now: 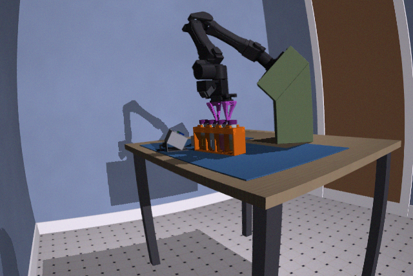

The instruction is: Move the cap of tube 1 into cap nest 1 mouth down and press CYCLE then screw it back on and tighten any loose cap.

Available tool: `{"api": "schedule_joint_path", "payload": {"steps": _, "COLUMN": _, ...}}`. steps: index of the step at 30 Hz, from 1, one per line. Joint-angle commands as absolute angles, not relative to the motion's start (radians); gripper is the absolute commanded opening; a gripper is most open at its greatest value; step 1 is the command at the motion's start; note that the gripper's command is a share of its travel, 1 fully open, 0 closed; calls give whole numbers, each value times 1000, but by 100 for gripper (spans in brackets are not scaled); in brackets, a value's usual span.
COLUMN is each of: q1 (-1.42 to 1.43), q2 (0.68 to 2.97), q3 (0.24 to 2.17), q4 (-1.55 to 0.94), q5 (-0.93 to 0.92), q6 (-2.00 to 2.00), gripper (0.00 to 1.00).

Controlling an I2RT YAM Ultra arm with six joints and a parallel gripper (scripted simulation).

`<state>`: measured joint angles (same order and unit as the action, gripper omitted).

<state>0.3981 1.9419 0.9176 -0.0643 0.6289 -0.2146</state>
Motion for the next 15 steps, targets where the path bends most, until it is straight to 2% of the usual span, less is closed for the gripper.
{"api": "schedule_joint_path", "payload": {"steps": 1, "q1": 402, "q2": 1939, "q3": 926, "q4": -58, "q5": 624, "q6": -219, "gripper": 49}}
{"api": "schedule_joint_path", "payload": {"steps": 15, "q1": 391, "q2": 1958, "q3": 932, "q4": -37, "q5": 619, "q6": -231, "gripper": 49}}
